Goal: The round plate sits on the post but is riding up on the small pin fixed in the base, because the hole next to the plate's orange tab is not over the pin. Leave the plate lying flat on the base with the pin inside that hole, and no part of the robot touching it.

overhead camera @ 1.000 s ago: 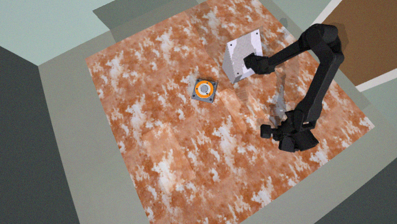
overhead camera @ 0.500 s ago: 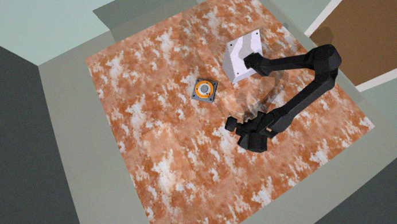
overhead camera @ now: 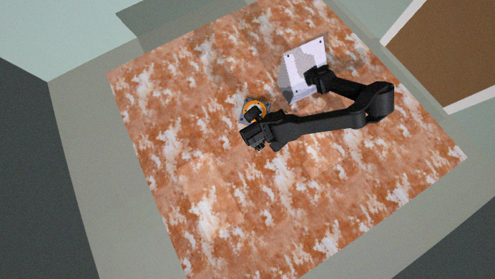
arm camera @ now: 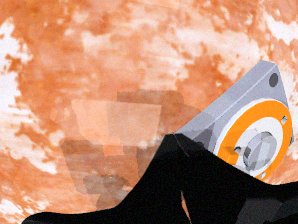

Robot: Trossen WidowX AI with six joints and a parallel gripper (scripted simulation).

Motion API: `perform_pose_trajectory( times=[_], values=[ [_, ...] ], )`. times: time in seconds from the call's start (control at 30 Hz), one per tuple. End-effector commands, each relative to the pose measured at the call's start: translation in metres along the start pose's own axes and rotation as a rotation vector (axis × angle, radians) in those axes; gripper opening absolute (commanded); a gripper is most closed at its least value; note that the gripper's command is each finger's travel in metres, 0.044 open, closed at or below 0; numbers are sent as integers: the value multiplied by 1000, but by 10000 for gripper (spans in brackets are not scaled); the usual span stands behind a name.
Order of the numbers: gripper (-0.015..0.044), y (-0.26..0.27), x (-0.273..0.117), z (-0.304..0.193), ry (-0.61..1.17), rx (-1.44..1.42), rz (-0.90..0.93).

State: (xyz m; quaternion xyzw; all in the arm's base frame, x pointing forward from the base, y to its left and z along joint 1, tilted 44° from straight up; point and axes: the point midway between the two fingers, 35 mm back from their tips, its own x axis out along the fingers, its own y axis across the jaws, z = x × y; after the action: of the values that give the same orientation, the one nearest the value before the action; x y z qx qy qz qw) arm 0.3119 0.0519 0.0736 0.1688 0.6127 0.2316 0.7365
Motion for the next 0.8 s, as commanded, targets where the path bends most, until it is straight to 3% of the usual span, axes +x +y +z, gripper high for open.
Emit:
perform_pose_trajectory(
  times=[0.0,0.1,0.33,0.77],
  values=[
    [0,-44,-3,-14,24,117,86],
    [0,-70,-5,-27,18,196,161],
    [0,-72,-5,-28,17,202,166],
    [0,-64,42,-28,17,202,168]
  ],
)
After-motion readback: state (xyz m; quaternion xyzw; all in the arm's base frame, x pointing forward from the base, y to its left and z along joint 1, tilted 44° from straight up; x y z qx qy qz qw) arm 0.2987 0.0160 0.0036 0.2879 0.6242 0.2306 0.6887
